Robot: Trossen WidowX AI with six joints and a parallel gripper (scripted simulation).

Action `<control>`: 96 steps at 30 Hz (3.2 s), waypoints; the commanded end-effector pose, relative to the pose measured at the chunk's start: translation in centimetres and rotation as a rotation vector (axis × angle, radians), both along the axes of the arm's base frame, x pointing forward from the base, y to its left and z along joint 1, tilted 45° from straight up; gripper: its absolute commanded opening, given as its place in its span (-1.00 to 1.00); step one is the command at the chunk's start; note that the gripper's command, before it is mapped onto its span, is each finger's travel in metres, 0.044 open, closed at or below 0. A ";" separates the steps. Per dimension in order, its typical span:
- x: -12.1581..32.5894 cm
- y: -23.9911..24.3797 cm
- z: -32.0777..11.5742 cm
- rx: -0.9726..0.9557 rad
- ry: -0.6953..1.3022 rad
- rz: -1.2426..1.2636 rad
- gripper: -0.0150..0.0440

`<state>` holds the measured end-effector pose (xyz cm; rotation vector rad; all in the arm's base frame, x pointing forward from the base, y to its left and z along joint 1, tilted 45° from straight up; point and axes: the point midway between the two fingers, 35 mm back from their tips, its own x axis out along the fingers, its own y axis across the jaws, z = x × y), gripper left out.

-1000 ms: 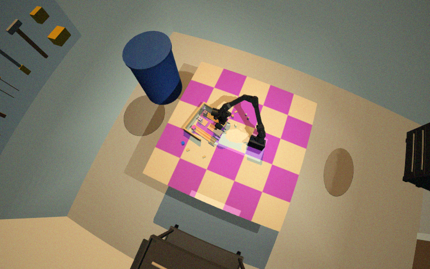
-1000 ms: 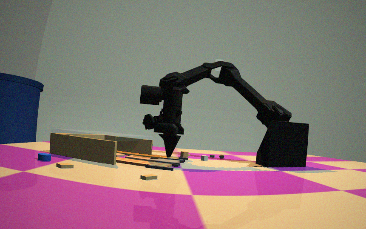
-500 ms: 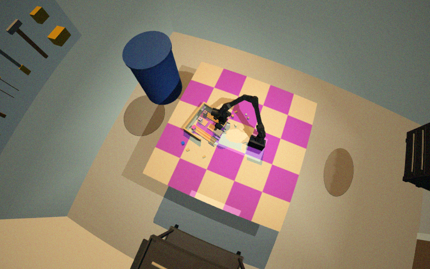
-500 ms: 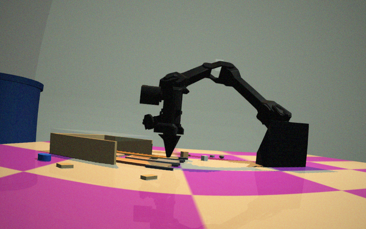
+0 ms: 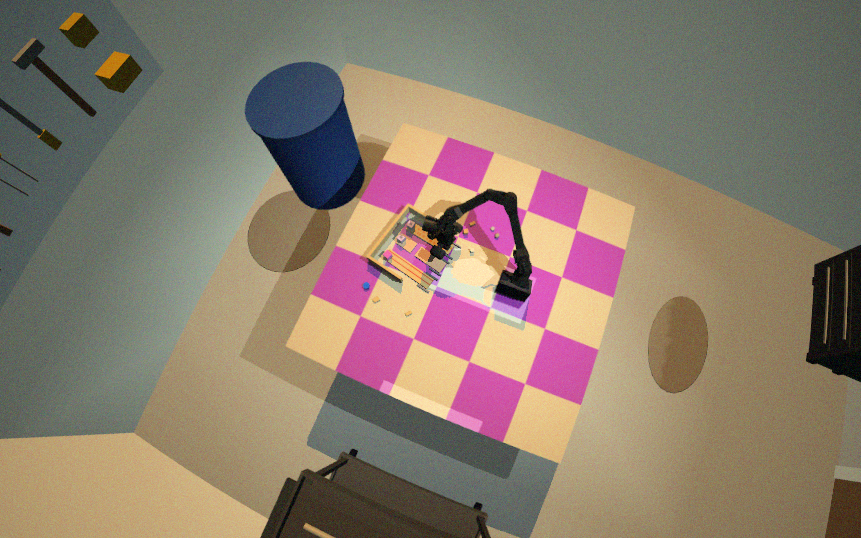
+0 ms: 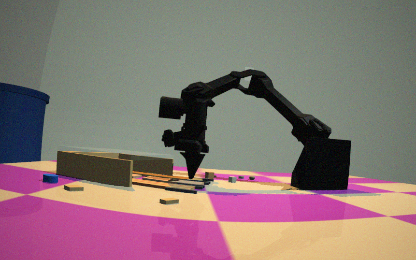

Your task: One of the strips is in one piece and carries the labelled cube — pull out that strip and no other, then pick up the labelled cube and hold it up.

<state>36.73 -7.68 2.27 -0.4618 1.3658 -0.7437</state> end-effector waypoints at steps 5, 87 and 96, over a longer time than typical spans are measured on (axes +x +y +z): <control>-0.5 -0.2 -0.3 -0.003 0.005 -0.003 -0.49; -12.7 1.5 -2.8 -0.002 0.012 -0.003 -0.49; -14.0 1.7 -3.1 -0.001 0.013 -0.003 -0.49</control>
